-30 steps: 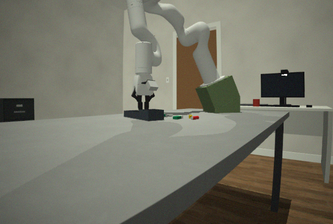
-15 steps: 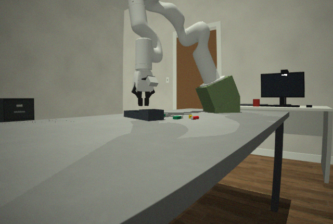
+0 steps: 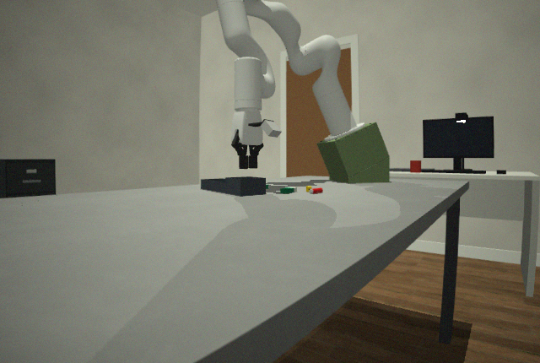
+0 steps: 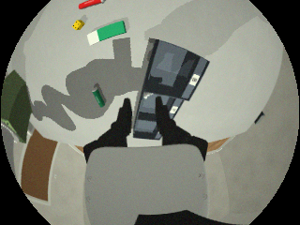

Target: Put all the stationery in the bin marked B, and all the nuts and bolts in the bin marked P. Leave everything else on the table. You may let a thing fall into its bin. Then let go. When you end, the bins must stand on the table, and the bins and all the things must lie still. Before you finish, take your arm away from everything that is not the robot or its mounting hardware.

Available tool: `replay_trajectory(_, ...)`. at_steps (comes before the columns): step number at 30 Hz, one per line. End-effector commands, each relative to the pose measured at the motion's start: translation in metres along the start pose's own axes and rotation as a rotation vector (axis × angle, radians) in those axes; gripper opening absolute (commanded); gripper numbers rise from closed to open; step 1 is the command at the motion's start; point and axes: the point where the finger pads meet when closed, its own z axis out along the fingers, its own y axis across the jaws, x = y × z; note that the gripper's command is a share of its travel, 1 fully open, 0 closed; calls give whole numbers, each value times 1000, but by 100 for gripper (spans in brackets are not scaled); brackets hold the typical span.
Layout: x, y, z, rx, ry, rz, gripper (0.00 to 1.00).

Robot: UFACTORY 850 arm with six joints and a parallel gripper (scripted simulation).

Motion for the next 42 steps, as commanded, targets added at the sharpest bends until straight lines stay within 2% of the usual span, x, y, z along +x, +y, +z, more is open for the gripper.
replay_trajectory(1, 30, -15, -2, -7, -2, -157, 38)
replay_trajectory(3, 44, -23, -2, -6, -2, -235, 38)
replay_trajectory(5, 44, -23, -2, -6, -2, -235, 38)
replay_trajectory(6, 52, -27, -3, -7, -2, -346, 38)
replay_trajectory(14, 110, -58, -5, -6, -3, -620, 38)
replay_trajectory(42, 110, -58, -5, -32, -13, -1542, 38)
